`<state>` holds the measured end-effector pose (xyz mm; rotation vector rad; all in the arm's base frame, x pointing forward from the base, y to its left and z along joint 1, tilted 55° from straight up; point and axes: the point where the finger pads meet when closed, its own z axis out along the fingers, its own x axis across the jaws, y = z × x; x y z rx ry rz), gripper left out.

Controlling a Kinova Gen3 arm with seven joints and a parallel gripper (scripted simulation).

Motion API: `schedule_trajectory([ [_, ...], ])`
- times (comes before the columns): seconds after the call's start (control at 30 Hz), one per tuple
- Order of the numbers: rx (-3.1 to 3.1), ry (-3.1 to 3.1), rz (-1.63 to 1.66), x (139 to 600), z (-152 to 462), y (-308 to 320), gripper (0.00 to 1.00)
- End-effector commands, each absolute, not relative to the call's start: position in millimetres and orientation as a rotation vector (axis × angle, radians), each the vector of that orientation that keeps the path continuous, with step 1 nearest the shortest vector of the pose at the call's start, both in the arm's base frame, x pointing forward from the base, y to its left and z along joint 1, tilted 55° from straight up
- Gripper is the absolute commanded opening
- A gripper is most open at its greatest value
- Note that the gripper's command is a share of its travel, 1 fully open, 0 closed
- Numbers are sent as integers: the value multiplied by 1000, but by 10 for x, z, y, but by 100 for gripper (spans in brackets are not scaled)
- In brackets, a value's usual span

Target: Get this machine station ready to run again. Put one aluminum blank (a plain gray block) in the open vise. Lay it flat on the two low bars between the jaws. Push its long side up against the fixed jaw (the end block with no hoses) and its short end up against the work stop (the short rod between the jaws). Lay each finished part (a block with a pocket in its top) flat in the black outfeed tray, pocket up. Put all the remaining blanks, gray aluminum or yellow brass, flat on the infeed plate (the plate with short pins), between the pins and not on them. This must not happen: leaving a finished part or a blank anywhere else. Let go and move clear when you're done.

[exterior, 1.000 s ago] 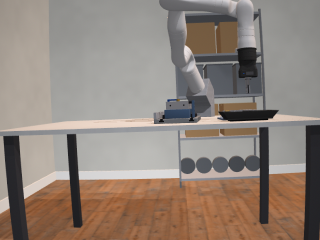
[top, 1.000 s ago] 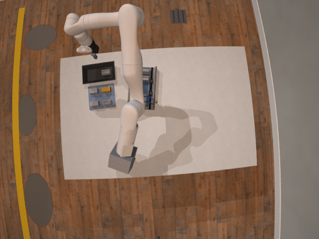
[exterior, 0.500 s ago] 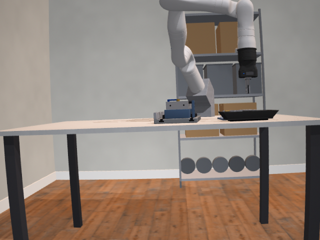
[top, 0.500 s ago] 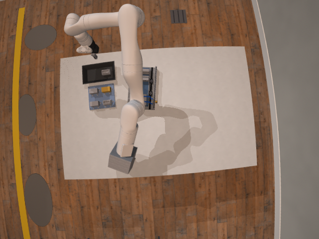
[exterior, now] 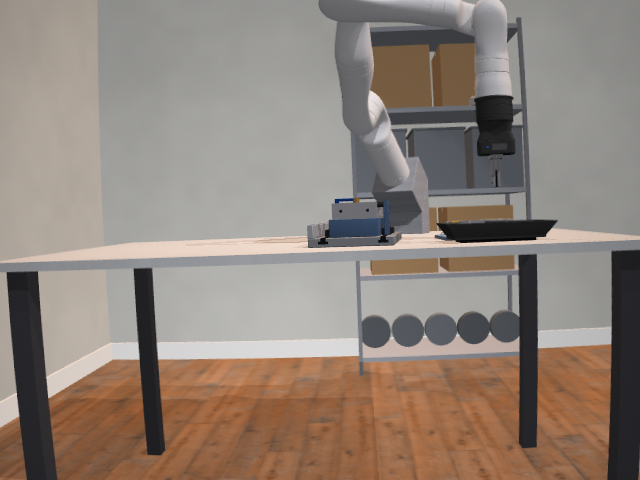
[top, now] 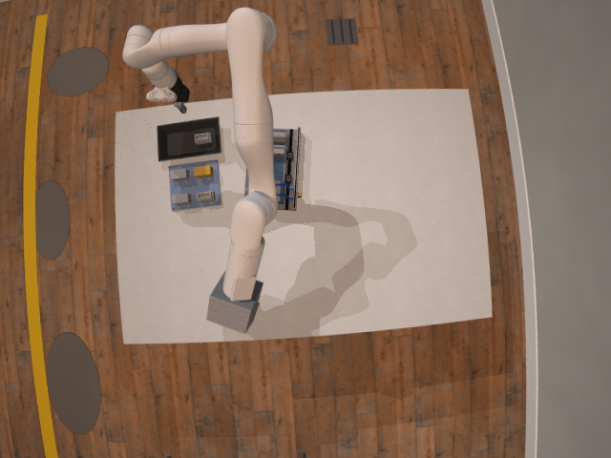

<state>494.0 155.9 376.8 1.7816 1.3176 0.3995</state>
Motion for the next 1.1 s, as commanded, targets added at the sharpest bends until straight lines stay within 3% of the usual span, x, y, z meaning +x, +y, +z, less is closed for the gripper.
schedule_trajectory([
  [0.0,1781,1318,402,4937,3773,1567,0],
  [1.07,1781,1318,402,4702,3972,1720,0],
])
